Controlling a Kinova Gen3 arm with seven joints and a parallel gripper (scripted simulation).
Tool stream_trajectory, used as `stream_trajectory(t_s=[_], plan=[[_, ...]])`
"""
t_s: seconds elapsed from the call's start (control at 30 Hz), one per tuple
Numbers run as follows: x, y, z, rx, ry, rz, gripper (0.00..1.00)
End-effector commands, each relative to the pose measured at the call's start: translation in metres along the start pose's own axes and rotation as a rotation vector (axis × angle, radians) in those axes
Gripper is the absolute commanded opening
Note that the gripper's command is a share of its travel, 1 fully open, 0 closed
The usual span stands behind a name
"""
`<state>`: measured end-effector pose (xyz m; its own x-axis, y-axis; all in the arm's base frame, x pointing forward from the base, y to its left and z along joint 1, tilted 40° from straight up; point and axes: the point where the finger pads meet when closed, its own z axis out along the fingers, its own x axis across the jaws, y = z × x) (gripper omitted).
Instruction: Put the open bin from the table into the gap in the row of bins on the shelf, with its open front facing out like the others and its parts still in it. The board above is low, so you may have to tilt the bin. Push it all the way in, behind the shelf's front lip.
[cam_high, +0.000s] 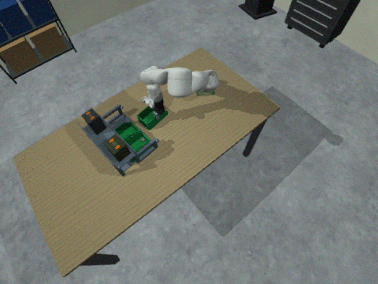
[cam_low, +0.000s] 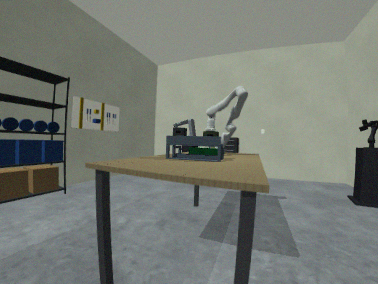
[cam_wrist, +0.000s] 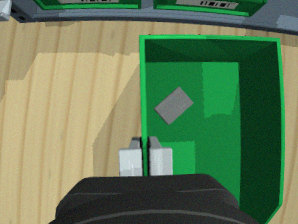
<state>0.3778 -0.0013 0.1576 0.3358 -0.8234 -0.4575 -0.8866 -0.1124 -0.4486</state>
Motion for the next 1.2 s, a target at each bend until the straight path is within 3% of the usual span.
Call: stream_trajectory(t_s=[0.0,1.17], plan=[[-0.0003,0.0,0.0014,0.0,0.001,-0.006,0.0],[-0.0001,-0.0002,-0.004,0.0,0.001,-0.006,0.0]])
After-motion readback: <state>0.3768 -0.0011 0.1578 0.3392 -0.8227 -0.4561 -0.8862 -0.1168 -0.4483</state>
